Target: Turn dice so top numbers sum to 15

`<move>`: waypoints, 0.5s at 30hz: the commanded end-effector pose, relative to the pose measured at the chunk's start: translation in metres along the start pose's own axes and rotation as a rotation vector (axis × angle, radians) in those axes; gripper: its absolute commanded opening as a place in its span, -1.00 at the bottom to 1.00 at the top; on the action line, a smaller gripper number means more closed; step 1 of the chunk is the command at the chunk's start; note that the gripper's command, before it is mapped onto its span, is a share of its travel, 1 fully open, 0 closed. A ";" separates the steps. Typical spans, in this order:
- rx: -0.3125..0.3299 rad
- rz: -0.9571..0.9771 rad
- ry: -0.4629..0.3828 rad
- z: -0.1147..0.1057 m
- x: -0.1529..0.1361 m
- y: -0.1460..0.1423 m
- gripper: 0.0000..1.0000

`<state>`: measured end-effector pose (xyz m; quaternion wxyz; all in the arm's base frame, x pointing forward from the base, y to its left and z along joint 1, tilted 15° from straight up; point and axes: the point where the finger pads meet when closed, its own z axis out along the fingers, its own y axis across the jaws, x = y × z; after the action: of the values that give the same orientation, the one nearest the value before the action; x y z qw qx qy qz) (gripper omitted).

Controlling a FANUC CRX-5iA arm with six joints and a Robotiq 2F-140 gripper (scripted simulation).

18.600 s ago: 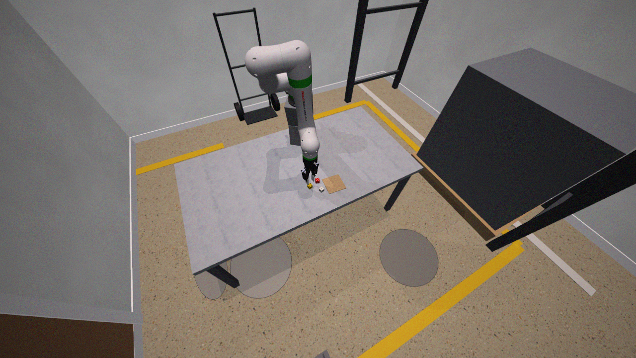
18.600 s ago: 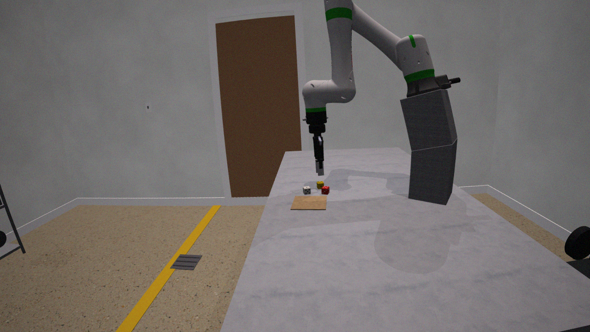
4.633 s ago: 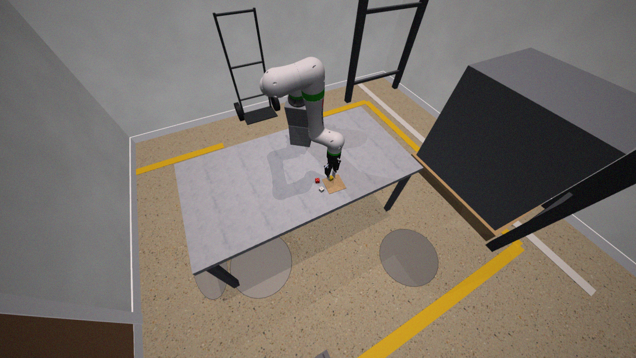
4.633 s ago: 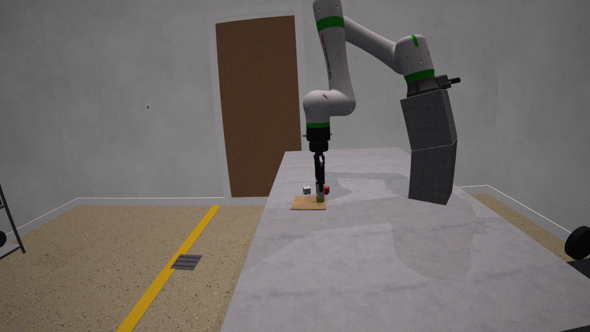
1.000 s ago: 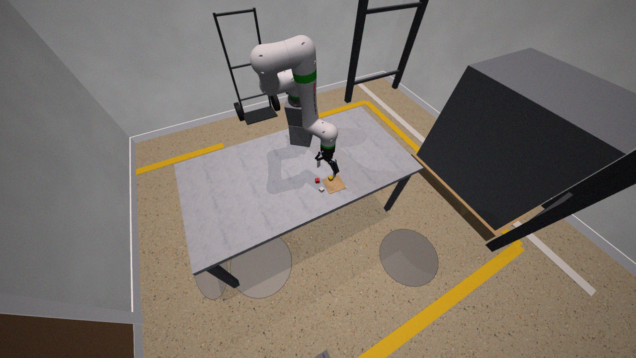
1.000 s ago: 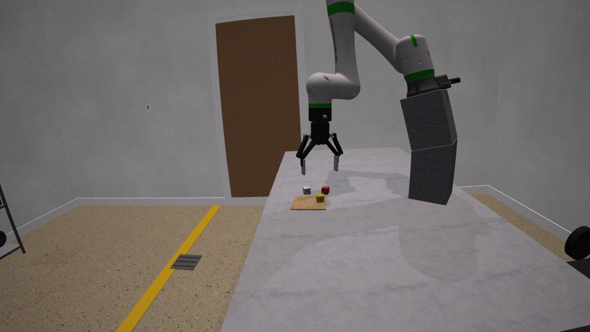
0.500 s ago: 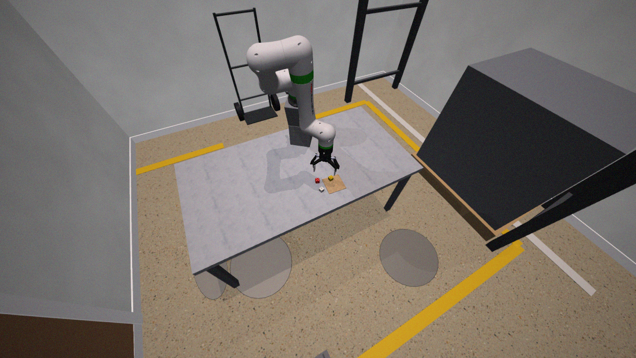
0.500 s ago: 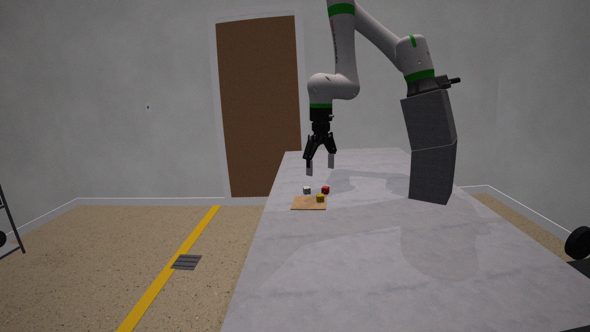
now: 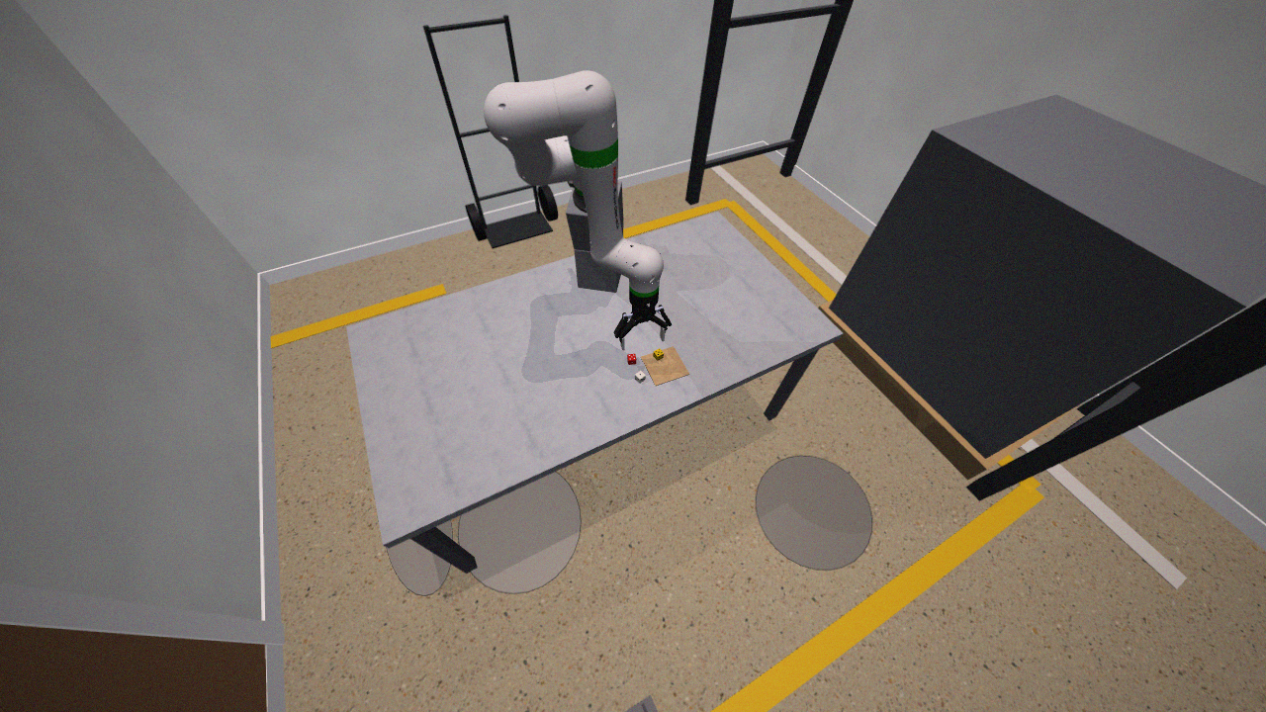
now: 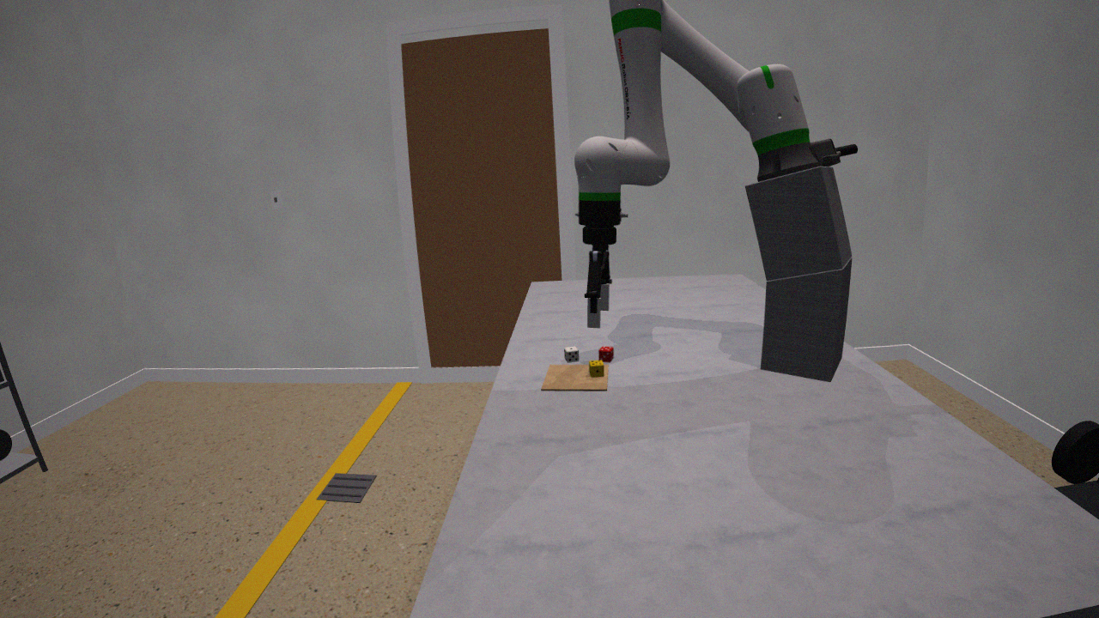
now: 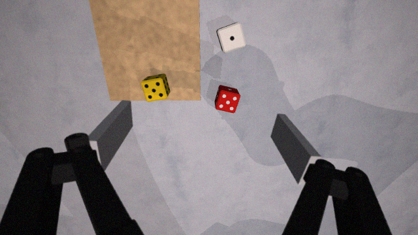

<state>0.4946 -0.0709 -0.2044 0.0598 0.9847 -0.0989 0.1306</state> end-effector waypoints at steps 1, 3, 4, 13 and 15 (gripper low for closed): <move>-0.017 -0.100 -0.036 0.000 0.000 0.002 1.00; -0.015 -0.228 -0.037 0.000 -0.001 0.005 1.00; -0.014 -0.256 -0.038 0.000 -0.001 0.006 1.00; -0.008 -0.571 -0.041 0.000 -0.003 0.013 1.00; -0.007 -0.640 -0.042 0.000 -0.003 0.015 1.00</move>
<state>0.4897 -0.0822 -0.2040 0.0891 0.9781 0.1512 0.1118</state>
